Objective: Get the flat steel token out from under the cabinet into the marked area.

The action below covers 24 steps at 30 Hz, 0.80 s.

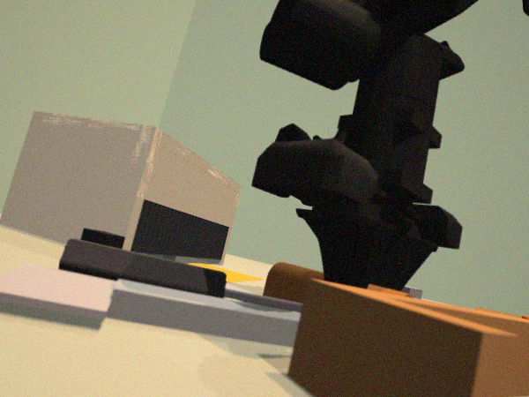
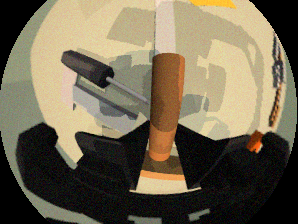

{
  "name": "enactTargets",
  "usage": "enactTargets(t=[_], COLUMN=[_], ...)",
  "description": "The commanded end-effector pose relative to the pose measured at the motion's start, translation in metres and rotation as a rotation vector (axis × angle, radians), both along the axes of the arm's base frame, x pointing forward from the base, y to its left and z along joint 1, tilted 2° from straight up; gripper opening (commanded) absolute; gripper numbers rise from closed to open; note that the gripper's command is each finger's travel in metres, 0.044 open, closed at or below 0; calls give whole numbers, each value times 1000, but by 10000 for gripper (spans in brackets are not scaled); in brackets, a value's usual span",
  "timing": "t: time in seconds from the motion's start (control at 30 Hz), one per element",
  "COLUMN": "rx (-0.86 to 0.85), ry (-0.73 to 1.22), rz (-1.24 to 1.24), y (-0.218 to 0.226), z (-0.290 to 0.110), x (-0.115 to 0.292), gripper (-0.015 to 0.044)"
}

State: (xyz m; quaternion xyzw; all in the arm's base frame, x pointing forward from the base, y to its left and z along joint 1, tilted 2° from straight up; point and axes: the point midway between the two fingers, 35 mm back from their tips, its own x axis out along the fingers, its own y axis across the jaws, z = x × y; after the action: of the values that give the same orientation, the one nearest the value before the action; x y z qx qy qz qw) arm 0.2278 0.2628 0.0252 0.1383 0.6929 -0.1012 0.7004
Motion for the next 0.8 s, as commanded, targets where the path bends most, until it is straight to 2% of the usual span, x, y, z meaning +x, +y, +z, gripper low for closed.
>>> enactTargets(t=[0.0, 0.77], rx=[4, 2], ry=[1, -3], rz=[8, 15], y=[-2, -15], z=[0, 1], x=[8, 49], gripper=[0, 0])
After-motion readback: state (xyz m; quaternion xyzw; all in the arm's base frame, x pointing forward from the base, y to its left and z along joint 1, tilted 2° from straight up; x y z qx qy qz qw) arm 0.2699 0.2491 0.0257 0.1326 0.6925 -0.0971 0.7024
